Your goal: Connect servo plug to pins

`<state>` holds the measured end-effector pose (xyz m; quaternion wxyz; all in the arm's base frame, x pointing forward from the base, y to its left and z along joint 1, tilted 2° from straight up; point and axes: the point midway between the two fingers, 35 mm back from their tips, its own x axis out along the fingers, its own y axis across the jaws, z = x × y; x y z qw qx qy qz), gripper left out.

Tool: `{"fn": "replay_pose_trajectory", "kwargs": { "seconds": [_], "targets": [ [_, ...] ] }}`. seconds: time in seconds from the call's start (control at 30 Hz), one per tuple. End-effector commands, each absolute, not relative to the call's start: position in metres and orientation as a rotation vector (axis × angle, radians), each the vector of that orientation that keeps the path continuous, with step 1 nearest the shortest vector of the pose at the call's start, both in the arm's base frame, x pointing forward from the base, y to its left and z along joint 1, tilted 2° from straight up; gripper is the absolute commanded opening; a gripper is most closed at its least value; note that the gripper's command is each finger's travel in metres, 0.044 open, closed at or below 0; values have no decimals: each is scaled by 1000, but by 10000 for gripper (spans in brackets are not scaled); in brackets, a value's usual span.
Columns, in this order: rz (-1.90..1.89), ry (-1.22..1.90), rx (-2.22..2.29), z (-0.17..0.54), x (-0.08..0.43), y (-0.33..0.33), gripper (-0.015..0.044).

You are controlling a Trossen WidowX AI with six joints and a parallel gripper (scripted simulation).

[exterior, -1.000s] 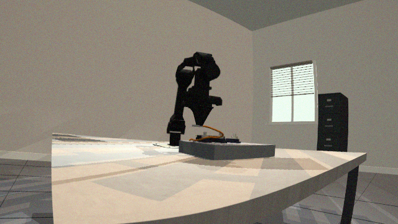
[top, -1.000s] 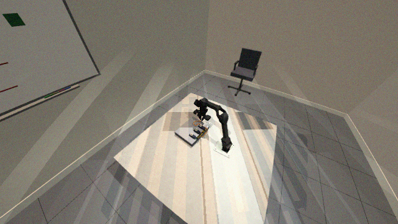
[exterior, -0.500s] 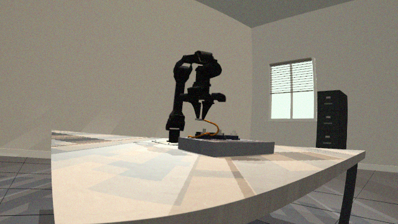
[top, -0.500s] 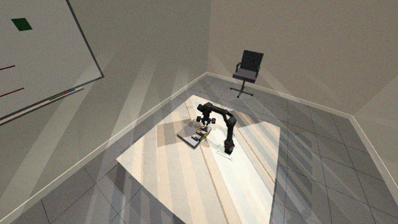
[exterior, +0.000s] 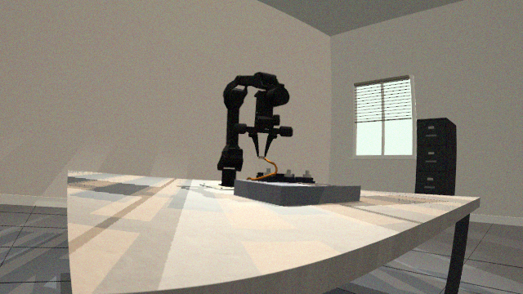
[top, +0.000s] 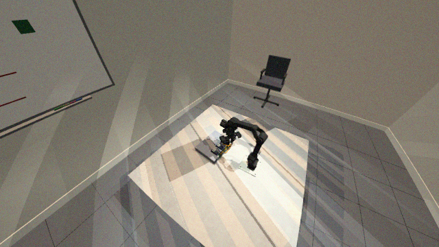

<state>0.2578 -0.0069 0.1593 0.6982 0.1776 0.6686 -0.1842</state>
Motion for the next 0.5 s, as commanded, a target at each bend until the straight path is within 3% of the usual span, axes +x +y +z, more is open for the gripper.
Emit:
{"fn": "replay_pose_trajectory", "kwargs": {
  "seconds": [0.0,0.47],
  "targets": [
    [-280,1510,254,156,238,0,0],
    [-3,1533,-34,142,197,11,0]
  ]
}}
